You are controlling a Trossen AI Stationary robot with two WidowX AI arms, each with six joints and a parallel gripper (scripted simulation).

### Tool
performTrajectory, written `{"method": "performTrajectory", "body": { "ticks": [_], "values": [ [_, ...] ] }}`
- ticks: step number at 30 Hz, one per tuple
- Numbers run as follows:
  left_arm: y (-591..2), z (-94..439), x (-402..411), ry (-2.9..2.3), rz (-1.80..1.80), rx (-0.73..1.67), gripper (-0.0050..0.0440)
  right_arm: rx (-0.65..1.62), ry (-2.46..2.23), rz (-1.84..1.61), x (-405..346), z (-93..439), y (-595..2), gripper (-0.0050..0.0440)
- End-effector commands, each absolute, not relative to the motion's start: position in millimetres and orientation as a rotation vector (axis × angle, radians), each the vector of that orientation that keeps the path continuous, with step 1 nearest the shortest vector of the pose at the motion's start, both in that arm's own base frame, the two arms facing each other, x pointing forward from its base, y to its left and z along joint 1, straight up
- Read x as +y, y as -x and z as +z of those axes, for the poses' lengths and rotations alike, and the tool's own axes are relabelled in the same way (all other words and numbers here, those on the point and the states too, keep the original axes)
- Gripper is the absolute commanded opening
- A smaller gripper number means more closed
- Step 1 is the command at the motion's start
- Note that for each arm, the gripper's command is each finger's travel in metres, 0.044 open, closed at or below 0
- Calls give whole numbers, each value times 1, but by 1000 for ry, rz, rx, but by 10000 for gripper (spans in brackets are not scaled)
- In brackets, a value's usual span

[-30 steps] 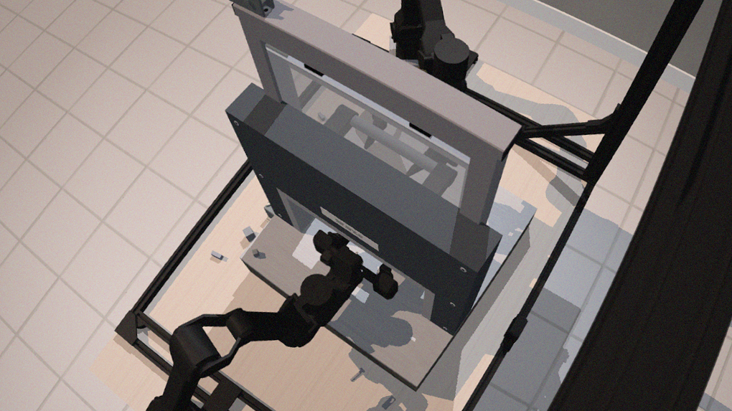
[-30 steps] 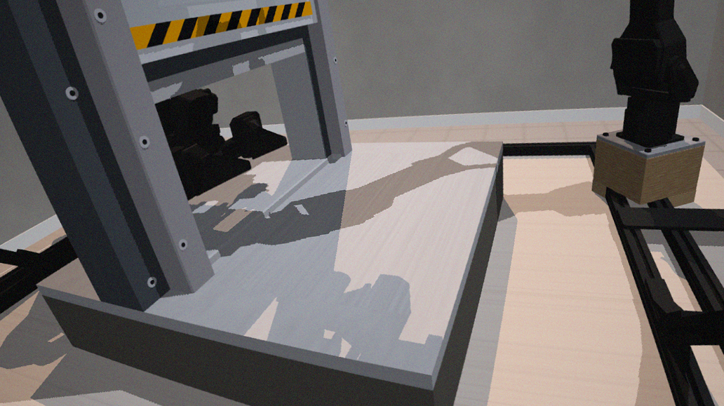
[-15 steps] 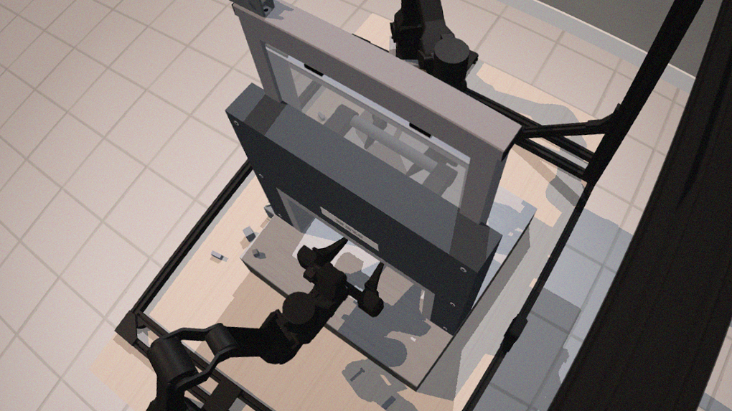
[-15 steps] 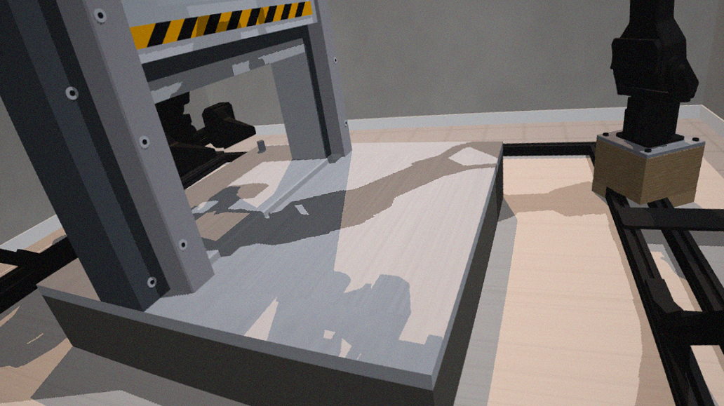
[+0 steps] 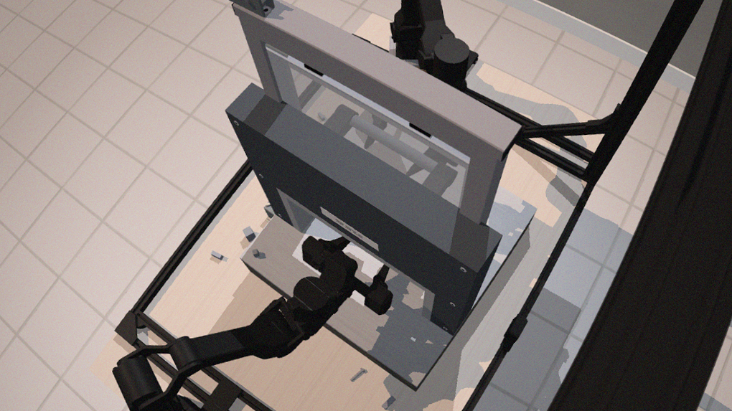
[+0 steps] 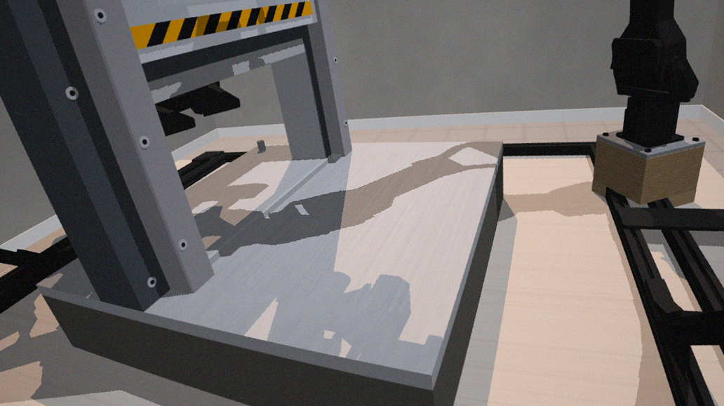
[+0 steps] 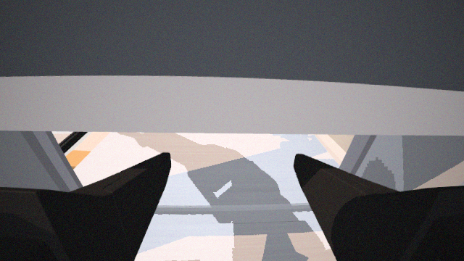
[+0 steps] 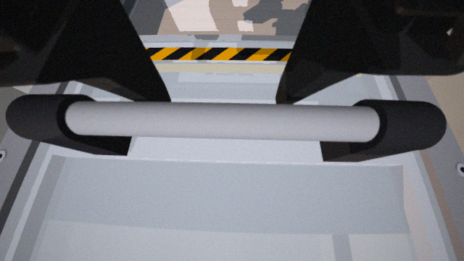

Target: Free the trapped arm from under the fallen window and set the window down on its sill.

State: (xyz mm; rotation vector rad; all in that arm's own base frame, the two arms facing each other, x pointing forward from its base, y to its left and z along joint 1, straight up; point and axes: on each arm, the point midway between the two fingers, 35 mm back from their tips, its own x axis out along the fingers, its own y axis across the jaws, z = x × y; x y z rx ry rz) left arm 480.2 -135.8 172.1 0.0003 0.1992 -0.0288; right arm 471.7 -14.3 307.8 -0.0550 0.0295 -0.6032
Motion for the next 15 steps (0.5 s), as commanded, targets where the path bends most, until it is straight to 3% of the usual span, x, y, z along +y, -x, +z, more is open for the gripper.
{"method": "performTrajectory", "body": {
  "ticks": [1,15],
  "values": [
    [-475,206,-141,16,-31,215,400,-64,20,-591,-11,350,-465,400],
    [-428,268,-138,10,-28,377,400,-64,20,-591,-11,350,-465,400]
  ]
}}
